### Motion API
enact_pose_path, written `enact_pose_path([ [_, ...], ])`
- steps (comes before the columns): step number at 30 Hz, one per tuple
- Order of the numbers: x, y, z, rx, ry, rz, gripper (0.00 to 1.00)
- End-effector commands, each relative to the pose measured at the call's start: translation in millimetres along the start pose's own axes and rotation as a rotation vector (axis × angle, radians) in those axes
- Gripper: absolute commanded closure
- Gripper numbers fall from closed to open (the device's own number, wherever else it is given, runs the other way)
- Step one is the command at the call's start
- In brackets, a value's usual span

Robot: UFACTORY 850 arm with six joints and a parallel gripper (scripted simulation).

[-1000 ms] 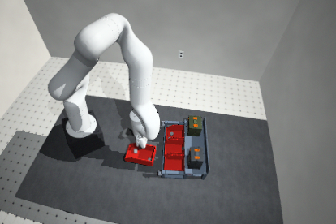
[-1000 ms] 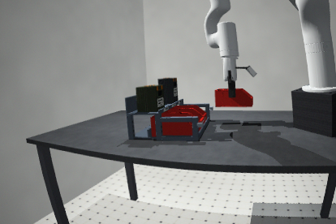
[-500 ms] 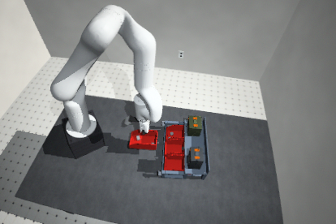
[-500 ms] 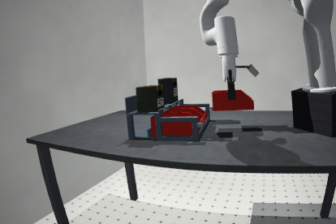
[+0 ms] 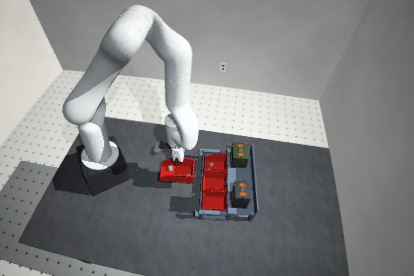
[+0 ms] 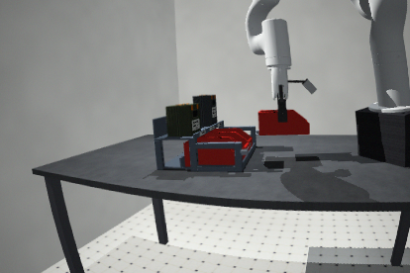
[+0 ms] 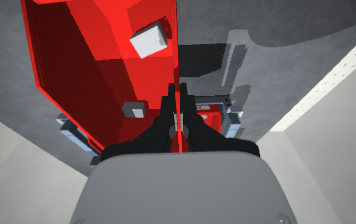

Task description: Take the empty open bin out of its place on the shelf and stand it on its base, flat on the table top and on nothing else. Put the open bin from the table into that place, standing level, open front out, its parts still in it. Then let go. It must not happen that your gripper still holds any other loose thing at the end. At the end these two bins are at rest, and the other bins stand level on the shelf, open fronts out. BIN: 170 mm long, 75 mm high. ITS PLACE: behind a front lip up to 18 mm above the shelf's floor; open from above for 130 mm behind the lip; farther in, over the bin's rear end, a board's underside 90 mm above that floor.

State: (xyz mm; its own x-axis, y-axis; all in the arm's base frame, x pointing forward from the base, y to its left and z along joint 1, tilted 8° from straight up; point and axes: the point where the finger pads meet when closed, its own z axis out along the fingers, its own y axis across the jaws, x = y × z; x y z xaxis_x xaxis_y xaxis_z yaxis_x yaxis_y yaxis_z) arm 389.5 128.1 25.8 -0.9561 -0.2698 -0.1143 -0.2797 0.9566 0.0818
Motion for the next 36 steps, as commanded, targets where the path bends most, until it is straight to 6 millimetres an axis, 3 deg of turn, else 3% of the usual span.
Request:
enact_pose_path([
  [1,-1,0,0,0.003,-0.006,0.0,1.0],
  [17,-1,0,12,0.003,-0.006,0.0,1.0],
  [36,-1,0,61,0.003,-0.006,0.0,1.0],
])
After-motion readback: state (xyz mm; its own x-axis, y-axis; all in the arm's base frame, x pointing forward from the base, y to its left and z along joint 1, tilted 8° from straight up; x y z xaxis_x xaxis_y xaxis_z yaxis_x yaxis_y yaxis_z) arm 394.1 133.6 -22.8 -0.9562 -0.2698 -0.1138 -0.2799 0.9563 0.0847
